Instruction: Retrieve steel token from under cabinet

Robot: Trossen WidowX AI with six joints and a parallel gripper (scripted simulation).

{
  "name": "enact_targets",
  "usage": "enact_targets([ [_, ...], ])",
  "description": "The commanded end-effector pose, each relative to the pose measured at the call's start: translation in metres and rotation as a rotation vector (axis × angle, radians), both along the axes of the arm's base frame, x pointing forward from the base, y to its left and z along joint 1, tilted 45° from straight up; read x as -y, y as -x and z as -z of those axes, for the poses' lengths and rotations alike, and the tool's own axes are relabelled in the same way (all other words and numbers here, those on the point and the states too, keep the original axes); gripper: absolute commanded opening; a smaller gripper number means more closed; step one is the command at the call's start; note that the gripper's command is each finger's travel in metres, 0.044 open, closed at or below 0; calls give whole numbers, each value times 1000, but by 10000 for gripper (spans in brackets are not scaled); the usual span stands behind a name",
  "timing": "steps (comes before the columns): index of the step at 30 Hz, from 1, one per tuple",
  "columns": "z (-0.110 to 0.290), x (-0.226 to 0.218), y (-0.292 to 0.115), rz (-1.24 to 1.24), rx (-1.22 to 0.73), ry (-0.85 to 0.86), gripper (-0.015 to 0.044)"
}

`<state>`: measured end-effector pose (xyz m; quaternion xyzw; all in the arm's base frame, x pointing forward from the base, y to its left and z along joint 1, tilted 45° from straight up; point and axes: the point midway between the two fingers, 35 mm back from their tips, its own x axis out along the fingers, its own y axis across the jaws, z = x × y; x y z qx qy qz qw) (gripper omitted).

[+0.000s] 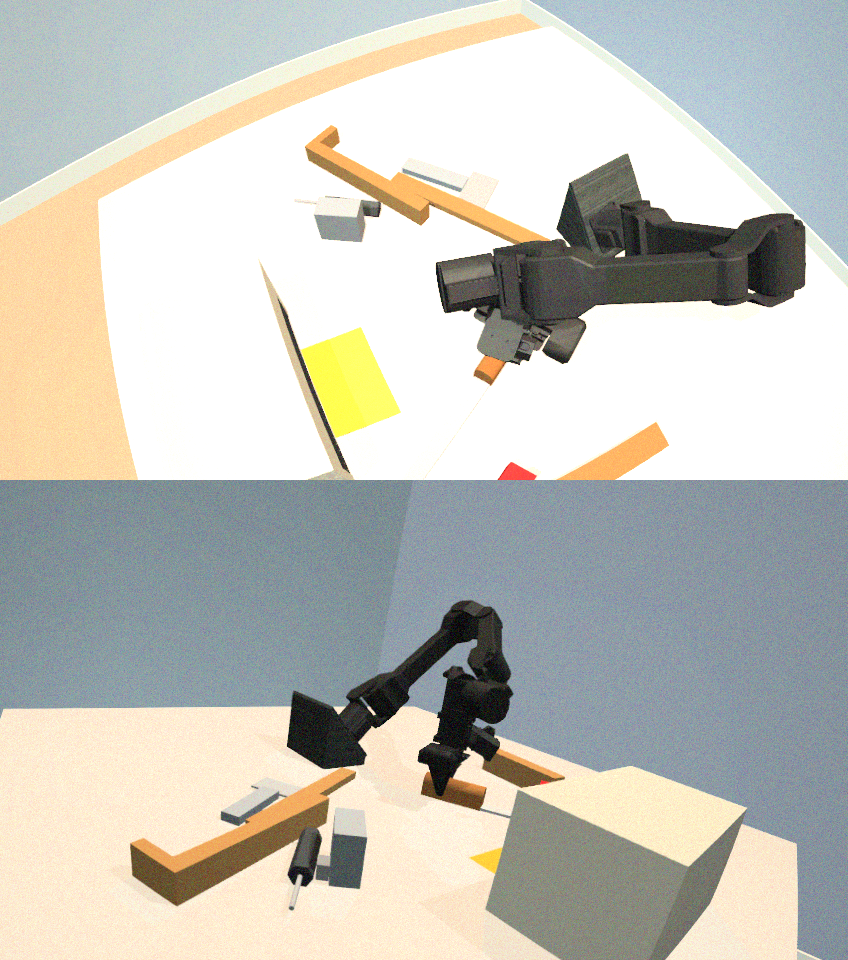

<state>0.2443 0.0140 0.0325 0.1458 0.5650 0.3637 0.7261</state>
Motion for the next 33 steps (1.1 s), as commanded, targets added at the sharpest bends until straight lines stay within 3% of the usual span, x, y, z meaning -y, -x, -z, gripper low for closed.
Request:
enact_targets([
  [1,2,4,-2,-1,6,4,0],
  [33,22,27,-9,-15,21,8,0],
])
